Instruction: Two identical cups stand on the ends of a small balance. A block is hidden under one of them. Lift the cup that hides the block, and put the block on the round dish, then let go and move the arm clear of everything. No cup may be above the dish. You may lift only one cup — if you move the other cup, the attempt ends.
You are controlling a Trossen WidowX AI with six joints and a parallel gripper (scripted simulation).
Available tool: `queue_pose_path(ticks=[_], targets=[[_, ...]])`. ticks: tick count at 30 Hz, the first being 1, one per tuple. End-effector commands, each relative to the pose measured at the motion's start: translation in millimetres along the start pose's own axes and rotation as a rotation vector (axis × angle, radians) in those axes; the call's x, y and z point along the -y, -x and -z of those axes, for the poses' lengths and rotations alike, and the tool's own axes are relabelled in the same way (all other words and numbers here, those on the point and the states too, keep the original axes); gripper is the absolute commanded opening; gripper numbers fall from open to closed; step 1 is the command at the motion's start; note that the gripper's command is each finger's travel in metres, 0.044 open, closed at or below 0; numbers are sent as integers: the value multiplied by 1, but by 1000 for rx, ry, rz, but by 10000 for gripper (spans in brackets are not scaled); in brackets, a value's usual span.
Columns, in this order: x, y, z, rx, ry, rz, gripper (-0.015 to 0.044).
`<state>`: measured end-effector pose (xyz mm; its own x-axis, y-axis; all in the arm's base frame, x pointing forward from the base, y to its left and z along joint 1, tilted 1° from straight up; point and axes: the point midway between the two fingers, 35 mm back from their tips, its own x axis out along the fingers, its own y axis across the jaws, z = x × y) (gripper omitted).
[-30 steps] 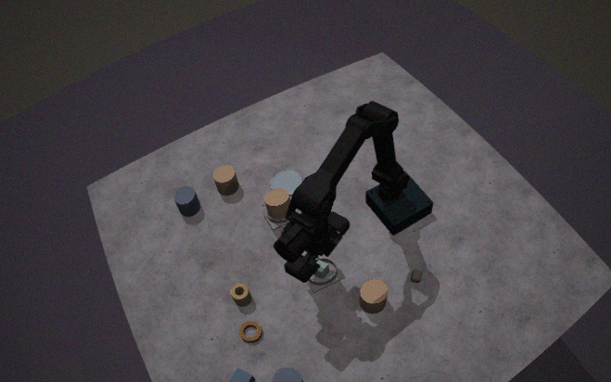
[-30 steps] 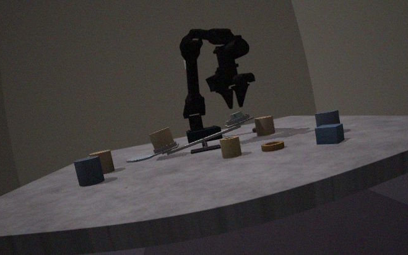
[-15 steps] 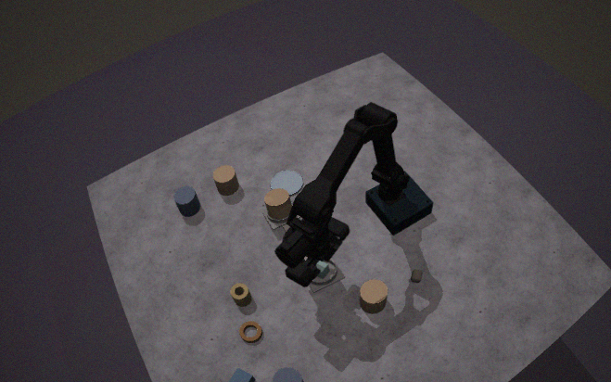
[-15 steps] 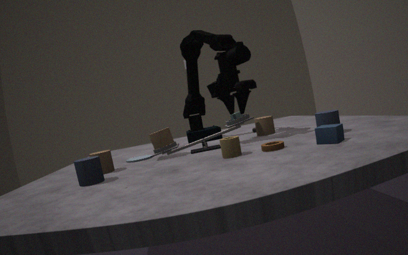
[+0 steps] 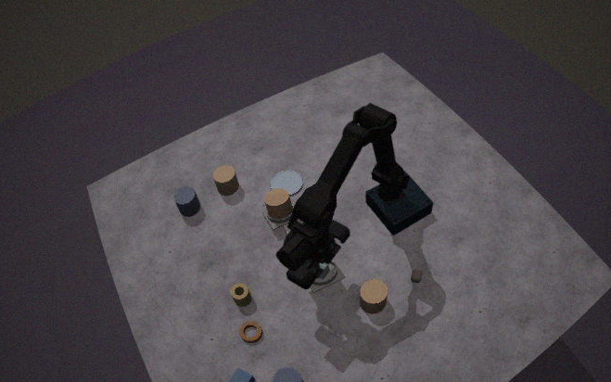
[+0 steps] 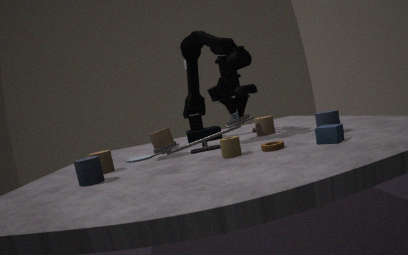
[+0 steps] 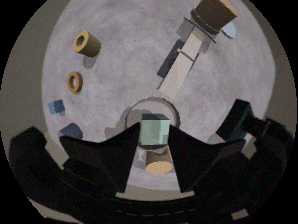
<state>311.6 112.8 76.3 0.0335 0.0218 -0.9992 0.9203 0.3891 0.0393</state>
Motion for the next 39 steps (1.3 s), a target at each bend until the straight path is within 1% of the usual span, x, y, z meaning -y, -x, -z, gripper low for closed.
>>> queue_pose_path(ticks=[1, 5, 9, 10, 29, 34, 39], targets=[[0, -1, 0, 3, -4, 1, 141], [0, -1, 0, 3, -4, 1, 115], [0, 2, -1, 4, -1, 2, 10], [0, 5, -1, 5, 1, 3, 0], [0, 91, 0, 3, -4, 1, 0], [0, 92, -6, 3, -5, 1, 0], [3, 84, -41, 6, -7, -4, 0]])
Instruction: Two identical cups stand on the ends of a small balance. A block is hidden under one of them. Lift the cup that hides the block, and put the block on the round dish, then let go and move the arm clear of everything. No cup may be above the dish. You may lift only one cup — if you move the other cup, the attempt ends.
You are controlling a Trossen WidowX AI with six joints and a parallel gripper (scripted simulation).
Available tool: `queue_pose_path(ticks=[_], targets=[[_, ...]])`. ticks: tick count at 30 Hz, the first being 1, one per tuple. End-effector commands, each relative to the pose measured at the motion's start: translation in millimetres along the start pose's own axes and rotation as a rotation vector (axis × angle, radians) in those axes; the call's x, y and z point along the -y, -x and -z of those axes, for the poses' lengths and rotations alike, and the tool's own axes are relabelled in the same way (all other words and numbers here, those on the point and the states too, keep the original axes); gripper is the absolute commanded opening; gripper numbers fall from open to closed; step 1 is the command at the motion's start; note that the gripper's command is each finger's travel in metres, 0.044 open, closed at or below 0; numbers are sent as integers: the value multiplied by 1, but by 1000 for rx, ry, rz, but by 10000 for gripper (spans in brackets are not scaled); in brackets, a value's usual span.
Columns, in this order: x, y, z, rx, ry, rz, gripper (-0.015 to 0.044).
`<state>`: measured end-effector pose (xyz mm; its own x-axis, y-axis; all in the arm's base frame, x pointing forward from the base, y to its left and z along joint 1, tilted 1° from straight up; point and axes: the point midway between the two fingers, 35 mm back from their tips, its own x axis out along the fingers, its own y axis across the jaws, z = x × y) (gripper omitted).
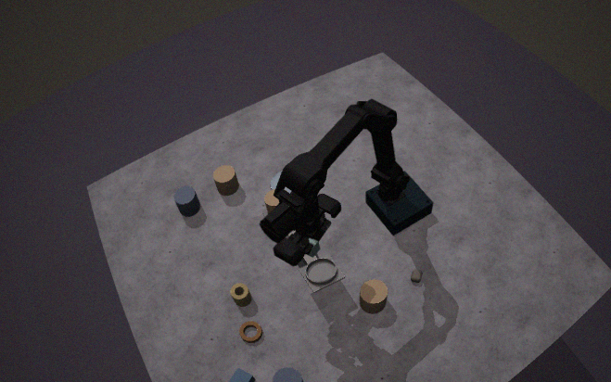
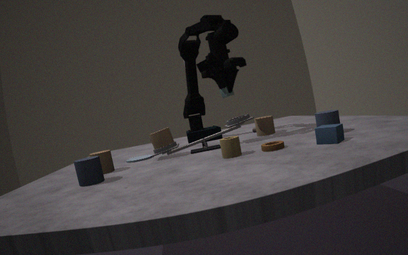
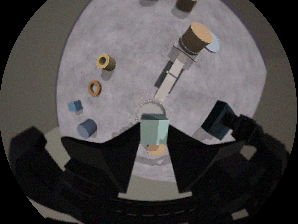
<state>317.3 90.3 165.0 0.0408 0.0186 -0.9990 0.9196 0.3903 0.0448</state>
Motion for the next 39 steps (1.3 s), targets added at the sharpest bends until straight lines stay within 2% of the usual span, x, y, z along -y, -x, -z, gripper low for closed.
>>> queue_pose_path(ticks=[1, 17, 39], targets=[[4, -7, -27, 1, -9, 0, 0], [43, -33, -138, 56, 19, -7, 0], [167, -70, -252, 54, 25, 16, 0]])
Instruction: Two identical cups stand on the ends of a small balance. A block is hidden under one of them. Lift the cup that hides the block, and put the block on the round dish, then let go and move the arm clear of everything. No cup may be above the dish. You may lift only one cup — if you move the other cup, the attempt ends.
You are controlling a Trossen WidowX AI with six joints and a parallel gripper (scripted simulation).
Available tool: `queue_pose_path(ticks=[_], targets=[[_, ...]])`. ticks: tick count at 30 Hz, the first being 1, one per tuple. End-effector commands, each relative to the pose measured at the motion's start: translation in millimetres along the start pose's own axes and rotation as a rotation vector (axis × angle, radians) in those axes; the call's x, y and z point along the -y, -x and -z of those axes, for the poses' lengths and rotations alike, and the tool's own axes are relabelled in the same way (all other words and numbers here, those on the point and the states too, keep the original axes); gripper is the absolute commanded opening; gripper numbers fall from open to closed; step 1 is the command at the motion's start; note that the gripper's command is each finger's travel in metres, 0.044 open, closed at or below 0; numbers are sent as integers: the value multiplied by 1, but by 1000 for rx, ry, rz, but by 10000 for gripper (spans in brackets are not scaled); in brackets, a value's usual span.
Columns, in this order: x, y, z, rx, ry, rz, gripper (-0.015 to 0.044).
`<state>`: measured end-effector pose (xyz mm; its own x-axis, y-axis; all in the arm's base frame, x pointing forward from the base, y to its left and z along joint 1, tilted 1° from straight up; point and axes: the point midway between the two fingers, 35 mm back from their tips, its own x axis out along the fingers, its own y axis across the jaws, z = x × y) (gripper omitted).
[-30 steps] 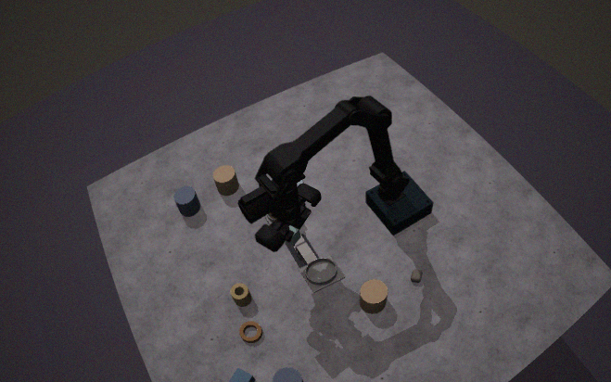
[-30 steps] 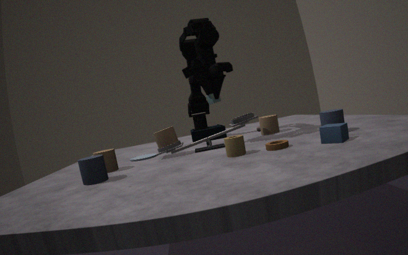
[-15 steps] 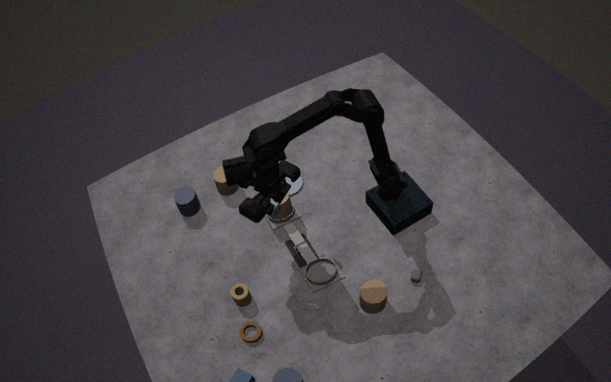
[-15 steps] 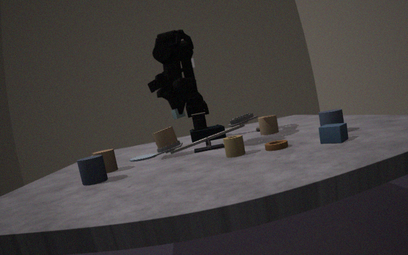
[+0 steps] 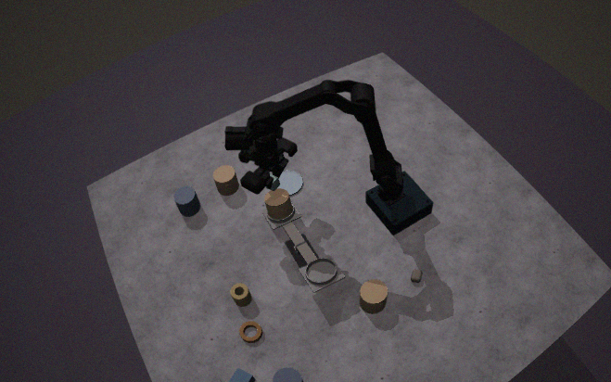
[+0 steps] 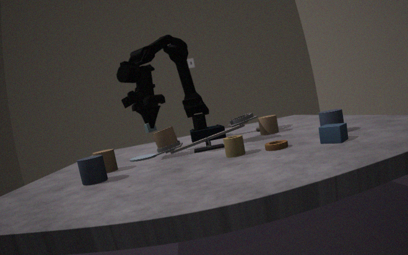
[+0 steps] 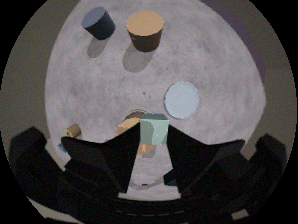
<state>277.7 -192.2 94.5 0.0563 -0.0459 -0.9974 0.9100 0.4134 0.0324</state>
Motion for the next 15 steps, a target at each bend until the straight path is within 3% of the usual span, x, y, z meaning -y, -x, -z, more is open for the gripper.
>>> queue_pose_path(ticks=[1, 9, 15], targets=[[25, -10, -10, -15, -3, 6, 0], [80, -27, -24, -40, -26, 16, 0], [84, -34, -25, -42, -30, 16, 0]])
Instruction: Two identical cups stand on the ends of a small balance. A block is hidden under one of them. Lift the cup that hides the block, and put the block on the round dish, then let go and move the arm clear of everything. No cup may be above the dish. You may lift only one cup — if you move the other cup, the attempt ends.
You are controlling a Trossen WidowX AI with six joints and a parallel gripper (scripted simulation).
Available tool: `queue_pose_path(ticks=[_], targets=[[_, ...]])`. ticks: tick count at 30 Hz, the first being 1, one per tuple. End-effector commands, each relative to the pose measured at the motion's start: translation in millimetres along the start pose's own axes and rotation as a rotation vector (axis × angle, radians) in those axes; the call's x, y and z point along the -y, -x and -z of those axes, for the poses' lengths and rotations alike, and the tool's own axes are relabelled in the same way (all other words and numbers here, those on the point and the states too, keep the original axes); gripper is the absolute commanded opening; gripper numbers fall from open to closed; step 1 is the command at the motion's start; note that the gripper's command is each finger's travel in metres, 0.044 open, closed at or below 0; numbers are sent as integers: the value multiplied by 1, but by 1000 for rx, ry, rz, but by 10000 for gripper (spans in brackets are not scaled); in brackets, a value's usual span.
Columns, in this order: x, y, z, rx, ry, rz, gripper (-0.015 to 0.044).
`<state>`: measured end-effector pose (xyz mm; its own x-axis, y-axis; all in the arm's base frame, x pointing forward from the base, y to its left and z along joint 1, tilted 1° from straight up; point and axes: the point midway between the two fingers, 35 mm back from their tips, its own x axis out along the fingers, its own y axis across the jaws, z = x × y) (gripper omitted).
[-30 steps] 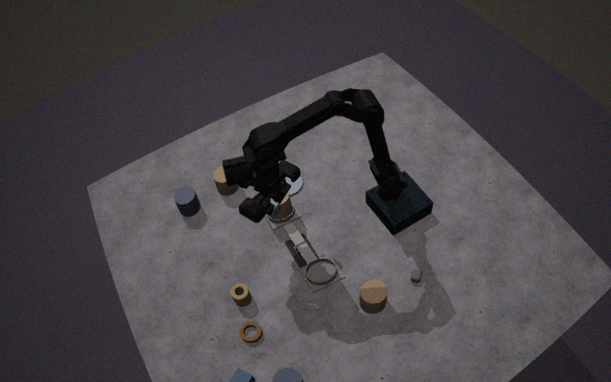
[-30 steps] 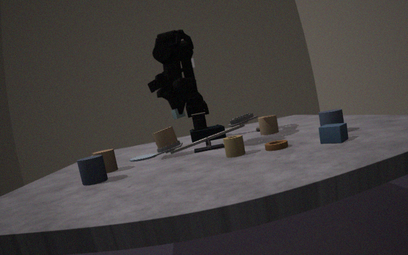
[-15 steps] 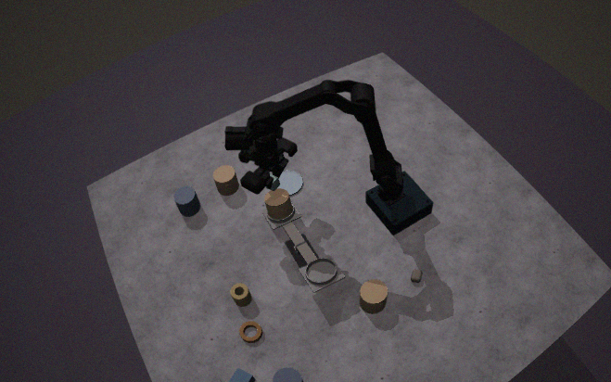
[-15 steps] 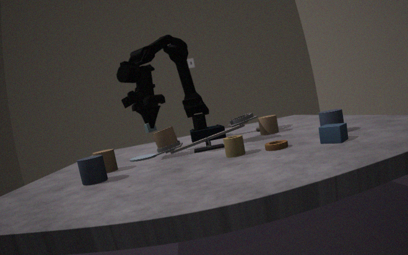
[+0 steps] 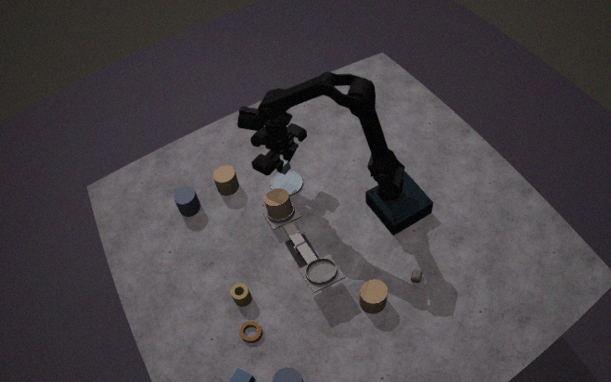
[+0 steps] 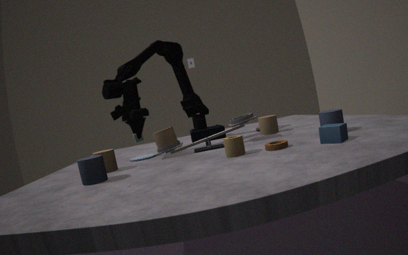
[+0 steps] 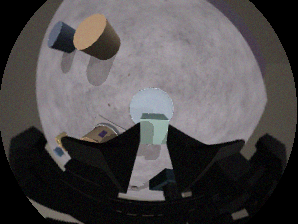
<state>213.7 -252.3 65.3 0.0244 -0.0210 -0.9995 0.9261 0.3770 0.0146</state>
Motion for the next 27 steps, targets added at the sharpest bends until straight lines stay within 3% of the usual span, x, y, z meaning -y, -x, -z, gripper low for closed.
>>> queue_pose_path(ticks=[1, 8, 26, 27], targets=[[0, -9, 1, -7, 9, -3, 0], [0, -41, 2, -7, 9, -3, 0], [0, -62, 2, -7, 9, -3, 0], [0, -57, 1, -2, 5, -1, 26]])
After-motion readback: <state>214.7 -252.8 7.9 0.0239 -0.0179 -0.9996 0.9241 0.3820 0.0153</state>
